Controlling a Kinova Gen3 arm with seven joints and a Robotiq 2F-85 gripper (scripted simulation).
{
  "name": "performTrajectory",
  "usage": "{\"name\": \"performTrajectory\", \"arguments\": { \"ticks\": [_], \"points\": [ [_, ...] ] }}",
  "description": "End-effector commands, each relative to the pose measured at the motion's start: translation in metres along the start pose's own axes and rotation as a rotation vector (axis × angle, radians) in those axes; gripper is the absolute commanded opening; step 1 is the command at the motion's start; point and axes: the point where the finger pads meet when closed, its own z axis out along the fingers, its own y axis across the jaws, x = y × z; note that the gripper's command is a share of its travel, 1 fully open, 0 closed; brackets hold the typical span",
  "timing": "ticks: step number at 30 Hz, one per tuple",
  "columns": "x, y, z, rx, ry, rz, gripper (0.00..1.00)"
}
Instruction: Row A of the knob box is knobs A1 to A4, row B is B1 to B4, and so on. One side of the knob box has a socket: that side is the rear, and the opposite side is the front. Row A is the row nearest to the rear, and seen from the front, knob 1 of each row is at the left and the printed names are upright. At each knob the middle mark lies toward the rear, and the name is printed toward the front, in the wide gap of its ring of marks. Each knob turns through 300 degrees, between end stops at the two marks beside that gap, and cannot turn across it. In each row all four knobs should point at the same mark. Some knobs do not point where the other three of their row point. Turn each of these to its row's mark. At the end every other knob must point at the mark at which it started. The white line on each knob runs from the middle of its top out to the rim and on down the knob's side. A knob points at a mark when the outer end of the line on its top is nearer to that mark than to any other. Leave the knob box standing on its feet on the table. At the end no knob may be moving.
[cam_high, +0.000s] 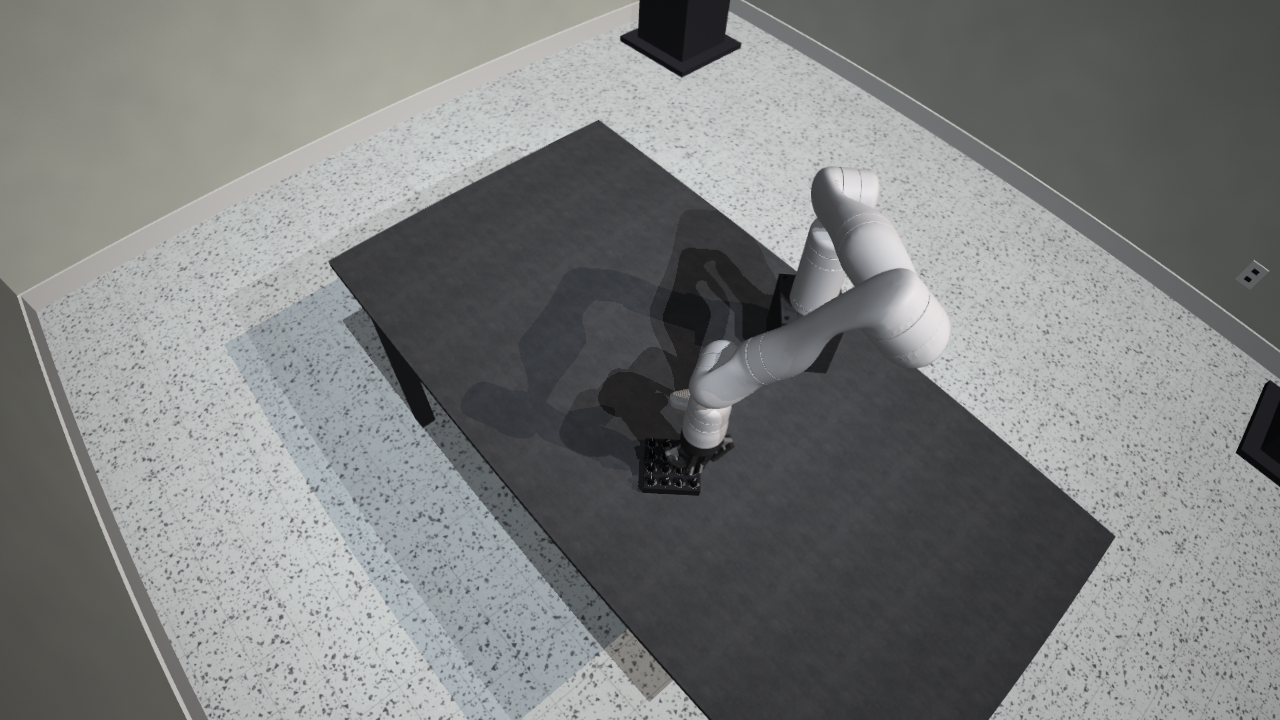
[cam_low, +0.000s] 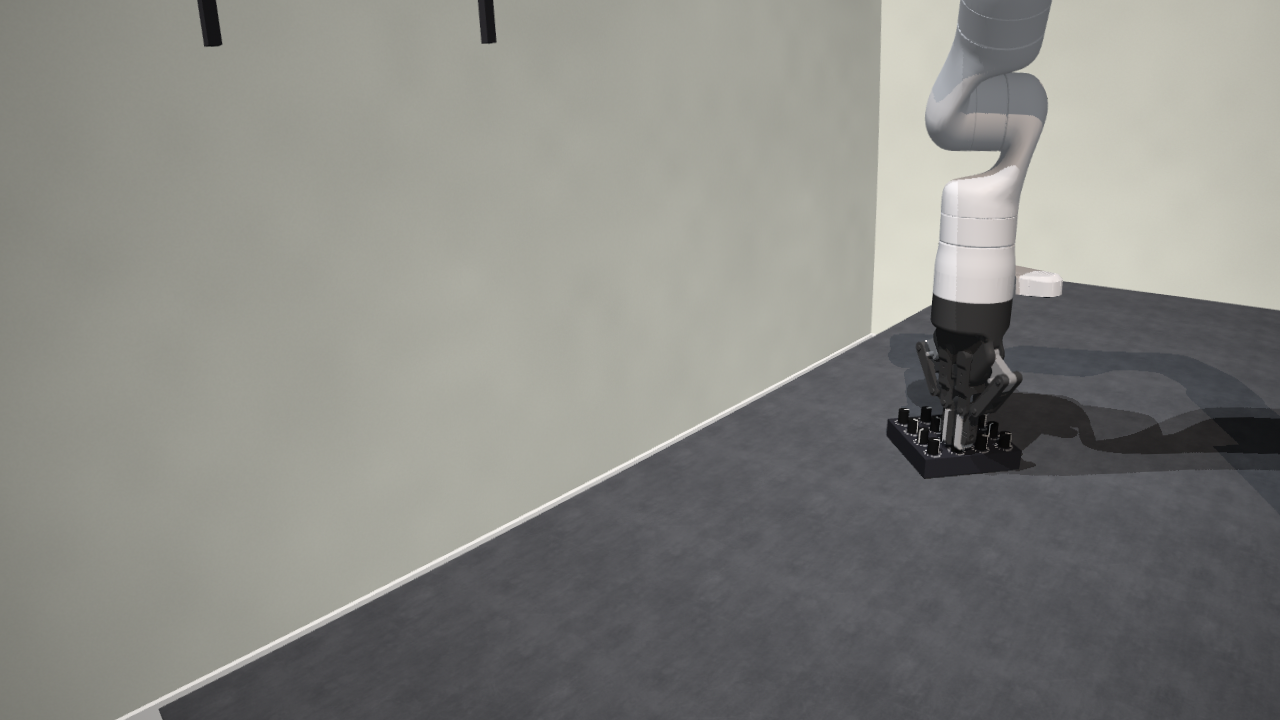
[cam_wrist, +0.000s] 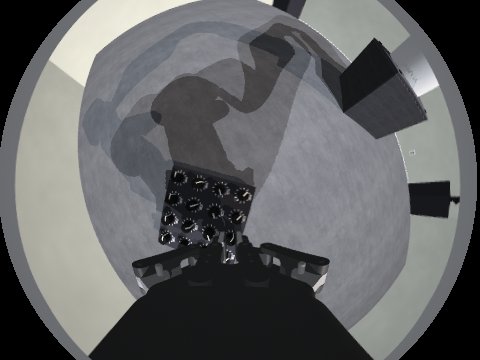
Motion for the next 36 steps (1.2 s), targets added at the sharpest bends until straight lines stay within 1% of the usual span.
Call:
{"name": "performTrajectory", "arguments": {
  "ticks": [1,9,21,36],
  "points": [
    [0.0001,-0.0001,0.0001,0.0,0.001,0.026,0.08],
    [0.0001,-0.0001,0.0001,0.0,0.001,0.12,0.08],
    [0.0001,-0.0001,0.0001,0.0,0.001,0.205,0.08],
    [0.0001,-0.0001,0.0001,0.0,0.001,0.264,0.08]
  ]
}}
